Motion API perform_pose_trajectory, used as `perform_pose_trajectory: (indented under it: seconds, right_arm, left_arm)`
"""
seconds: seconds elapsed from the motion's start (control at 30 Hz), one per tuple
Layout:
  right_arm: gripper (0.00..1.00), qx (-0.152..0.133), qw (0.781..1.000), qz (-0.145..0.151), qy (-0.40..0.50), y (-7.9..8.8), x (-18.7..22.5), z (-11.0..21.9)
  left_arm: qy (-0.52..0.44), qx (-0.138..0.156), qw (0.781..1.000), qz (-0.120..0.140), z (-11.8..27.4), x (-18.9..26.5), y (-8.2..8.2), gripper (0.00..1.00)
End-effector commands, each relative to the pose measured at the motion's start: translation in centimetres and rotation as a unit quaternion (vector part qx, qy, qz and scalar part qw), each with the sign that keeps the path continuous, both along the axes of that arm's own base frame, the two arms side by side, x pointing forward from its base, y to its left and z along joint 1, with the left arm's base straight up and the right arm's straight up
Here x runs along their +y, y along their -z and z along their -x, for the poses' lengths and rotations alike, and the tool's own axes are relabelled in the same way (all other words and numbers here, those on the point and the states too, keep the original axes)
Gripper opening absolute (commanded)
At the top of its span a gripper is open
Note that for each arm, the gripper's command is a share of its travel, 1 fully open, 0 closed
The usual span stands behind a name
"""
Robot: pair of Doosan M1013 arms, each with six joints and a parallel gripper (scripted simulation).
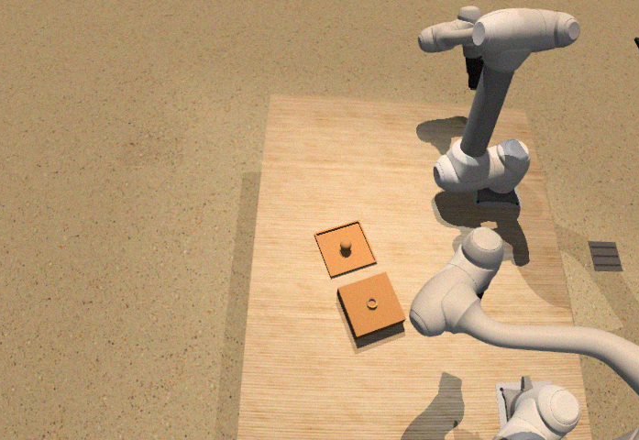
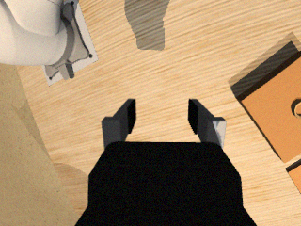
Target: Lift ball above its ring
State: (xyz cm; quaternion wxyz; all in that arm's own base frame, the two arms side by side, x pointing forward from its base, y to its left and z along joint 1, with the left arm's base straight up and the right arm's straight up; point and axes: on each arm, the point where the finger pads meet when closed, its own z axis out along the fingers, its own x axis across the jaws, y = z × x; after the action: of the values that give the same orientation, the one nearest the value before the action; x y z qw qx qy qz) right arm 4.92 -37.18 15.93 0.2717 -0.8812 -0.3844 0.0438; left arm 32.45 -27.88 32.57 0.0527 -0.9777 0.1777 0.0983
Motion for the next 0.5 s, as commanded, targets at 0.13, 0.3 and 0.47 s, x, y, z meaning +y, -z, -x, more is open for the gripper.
perform_pose_trajectory:
  seconds: [0.13, 0.3, 0.47]
  right_arm:
    - [1.00, 0.048, 0.975, -0.046, 0.212, 0.3, 3.2, 1.4]
    - [1.00, 0.071, 0.952, -0.070, 0.291, 0.2, 4.2, 1.6]
    - [1.00, 0.080, 0.940, -0.080, 0.321, 0.2, 4.5, 1.7]
  left_arm:
    - [0.000, -0.001, 1.000, 0.000, 0.0, 0.0, -0.1, 1.00]
    - [0.000, -0.001, 1.000, 0.000, 0.0, 0.0, -0.1, 1.00]
    - [0.000, -0.001, 1.000, 0.000, 0.0, 0.0, -0.1, 1.00]
